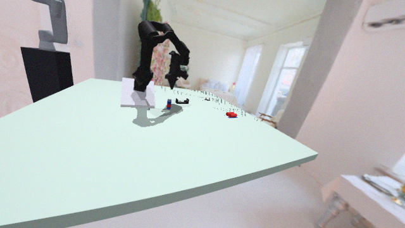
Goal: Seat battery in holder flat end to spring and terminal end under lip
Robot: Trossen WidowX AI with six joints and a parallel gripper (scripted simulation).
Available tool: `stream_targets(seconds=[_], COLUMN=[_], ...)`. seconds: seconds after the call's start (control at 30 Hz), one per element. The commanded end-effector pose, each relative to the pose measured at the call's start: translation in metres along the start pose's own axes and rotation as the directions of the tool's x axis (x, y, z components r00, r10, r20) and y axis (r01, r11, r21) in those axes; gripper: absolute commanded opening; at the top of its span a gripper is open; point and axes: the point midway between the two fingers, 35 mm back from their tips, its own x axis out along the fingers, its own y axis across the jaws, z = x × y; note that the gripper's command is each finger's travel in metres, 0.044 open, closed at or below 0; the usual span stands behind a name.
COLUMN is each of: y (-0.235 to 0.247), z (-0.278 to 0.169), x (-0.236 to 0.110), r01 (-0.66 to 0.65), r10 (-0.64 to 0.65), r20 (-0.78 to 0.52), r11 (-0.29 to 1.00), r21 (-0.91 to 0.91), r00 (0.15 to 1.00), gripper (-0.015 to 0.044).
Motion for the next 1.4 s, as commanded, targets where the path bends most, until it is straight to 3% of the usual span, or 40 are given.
stream_targets(seconds=[0.0, 0.4, 1.37], y=[-0.002, -0.004, -0.047], z=[0.002, 0.003, 0.006], x=[-0.001, 0.077, 0.076], r01=[0.023, 0.025, 0.022], r10=[-0.023, -0.025, -0.022], r20=[0.011, 0.013, 0.011], r11=[1.0, 1.0, 1.0], r21=[0.002, 0.003, 0.002], r00=[1.0, 1.0, 1.0], gripper=[0.0, 0.0, 0.0])
